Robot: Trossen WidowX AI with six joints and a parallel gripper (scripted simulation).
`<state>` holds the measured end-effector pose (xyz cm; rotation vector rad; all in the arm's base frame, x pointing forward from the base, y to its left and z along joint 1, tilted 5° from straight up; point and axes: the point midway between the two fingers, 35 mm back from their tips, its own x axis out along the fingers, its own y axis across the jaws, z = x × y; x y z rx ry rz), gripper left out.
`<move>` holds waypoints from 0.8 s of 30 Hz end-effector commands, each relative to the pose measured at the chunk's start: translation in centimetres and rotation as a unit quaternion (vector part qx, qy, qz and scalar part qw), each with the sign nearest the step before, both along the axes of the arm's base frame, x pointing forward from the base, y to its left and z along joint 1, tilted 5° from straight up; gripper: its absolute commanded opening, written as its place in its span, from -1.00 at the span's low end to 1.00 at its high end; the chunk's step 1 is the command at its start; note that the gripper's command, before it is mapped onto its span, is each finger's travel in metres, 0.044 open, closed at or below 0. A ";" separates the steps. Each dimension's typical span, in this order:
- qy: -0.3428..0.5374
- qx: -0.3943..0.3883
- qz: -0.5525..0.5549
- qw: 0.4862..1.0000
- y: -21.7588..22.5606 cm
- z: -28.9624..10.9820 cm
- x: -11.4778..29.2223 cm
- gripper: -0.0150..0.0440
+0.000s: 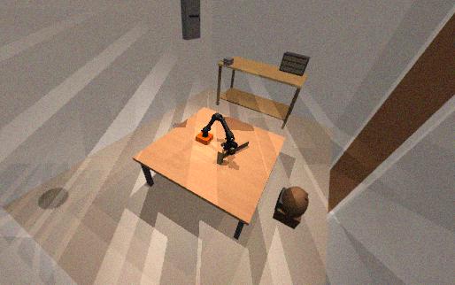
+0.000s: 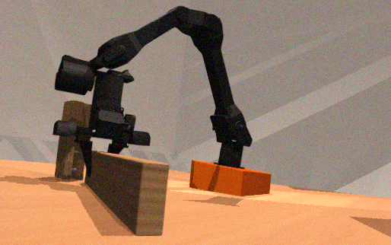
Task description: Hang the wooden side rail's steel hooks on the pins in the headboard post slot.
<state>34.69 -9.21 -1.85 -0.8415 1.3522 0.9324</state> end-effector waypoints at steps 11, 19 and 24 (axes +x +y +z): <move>-0.002 0.002 0.021 1.000 0.2 0.0 0.0 -0.49; -0.004 0.002 0.056 0.998 0.3 0.0 0.1 -0.49; -0.006 0.003 0.078 0.997 0.4 0.0 0.1 -0.49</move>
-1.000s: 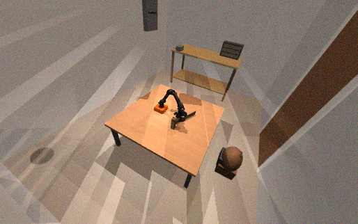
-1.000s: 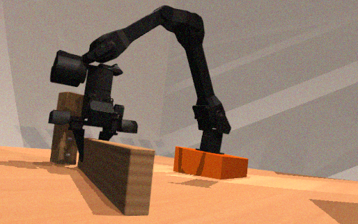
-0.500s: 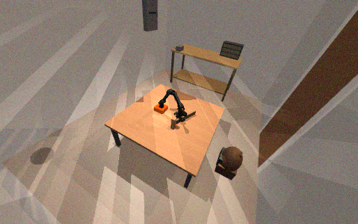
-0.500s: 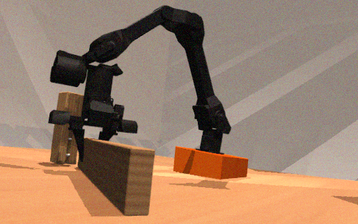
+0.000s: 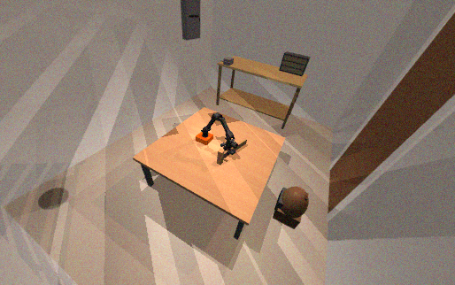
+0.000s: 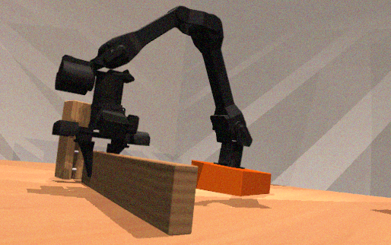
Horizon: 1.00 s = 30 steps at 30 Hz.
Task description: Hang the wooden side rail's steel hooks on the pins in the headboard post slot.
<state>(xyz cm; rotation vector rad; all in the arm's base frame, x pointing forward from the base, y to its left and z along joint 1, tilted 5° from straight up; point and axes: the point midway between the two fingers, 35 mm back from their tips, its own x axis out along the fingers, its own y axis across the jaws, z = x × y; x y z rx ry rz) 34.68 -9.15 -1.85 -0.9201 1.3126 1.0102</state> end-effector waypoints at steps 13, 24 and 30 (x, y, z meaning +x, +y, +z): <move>-0.006 0.002 0.078 0.997 0.4 0.0 0.1 -0.49; -0.009 0.003 0.127 0.992 0.5 0.0 -0.2 -0.49; -0.010 0.003 0.152 0.988 0.5 0.0 -0.6 -0.49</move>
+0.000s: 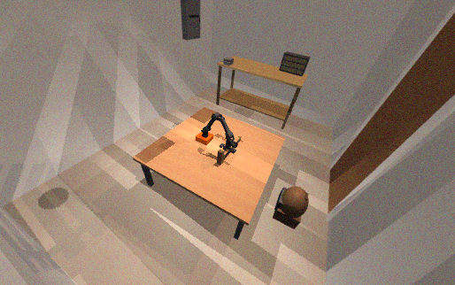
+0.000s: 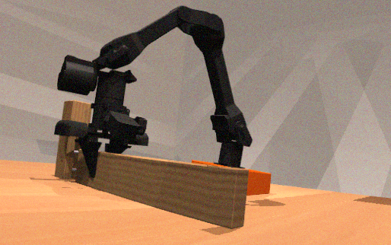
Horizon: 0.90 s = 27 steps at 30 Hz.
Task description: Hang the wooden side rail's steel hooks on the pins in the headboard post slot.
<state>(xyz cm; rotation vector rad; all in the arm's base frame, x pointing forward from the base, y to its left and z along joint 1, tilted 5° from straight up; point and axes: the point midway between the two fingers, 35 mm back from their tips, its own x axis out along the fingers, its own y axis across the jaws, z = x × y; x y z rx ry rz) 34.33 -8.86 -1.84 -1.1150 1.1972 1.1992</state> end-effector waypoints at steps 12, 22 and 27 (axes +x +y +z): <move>-0.001 0.002 0.025 1.000 0.2 0.0 -0.7 -0.49; -0.003 0.000 0.017 1.000 0.1 0.0 -0.7 -0.49; -0.003 0.000 0.017 1.000 0.1 0.0 -0.7 -0.49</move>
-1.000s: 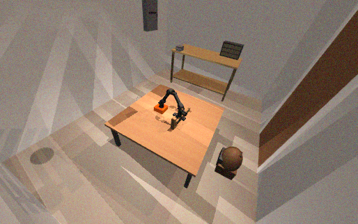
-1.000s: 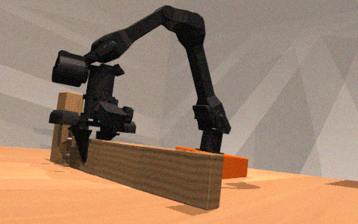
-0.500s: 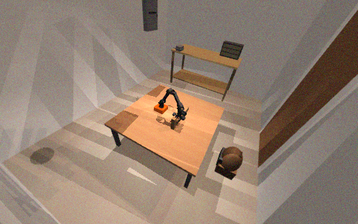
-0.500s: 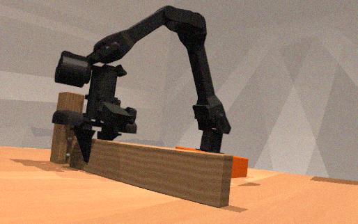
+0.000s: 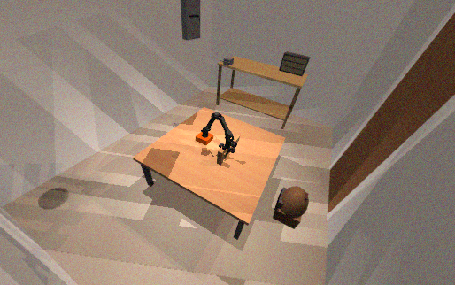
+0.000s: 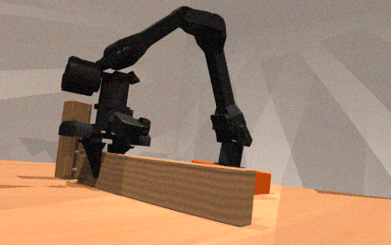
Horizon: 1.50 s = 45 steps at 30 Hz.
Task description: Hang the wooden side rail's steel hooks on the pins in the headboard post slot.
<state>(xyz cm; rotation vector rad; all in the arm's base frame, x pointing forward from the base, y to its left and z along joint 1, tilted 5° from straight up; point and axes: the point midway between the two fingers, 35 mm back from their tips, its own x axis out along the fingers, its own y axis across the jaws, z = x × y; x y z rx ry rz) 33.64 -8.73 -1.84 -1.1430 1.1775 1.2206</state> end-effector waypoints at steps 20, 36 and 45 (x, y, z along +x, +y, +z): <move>0.002 0.002 0.008 1.000 0.0 0.3 0.0 -0.49; 0.002 0.002 0.008 1.000 0.0 0.6 0.0 -0.49; 0.002 0.002 0.008 1.000 0.0 0.7 0.0 -0.49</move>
